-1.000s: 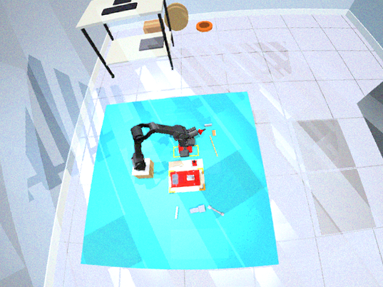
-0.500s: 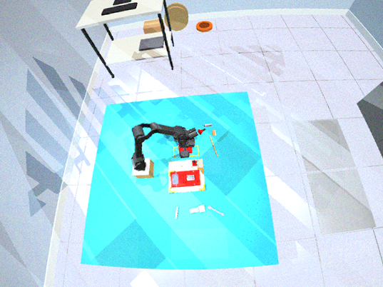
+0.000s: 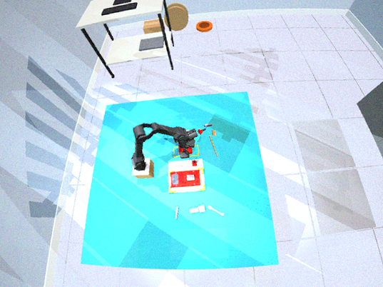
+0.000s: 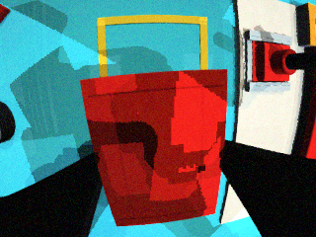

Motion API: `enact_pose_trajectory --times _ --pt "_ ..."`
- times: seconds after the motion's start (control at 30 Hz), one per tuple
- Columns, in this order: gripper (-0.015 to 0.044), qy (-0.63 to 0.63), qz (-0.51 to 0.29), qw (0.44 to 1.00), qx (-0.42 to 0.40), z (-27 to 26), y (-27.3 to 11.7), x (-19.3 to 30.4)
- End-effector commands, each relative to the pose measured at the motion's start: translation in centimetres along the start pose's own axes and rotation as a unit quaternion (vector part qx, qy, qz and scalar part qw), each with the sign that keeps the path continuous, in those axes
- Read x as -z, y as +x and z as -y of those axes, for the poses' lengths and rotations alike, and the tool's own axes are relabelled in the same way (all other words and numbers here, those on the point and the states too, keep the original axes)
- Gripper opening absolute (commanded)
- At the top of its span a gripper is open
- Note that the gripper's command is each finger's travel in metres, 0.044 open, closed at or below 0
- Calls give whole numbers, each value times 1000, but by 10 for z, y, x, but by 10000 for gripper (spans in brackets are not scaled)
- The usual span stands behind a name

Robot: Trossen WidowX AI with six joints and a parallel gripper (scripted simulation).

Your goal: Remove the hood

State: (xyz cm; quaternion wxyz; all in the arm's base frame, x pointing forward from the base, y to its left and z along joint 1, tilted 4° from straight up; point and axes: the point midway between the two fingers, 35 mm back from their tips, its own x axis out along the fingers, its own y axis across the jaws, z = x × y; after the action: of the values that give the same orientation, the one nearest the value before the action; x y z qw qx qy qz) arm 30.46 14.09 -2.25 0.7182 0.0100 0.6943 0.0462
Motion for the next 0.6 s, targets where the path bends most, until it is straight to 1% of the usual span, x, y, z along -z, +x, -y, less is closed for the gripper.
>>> enact_pose_trajectory --times 0.0,0.57 --pt "0 1 -1 1000 2 1 4 1" --pt "0 1 -1 1000 2 1 10 1"
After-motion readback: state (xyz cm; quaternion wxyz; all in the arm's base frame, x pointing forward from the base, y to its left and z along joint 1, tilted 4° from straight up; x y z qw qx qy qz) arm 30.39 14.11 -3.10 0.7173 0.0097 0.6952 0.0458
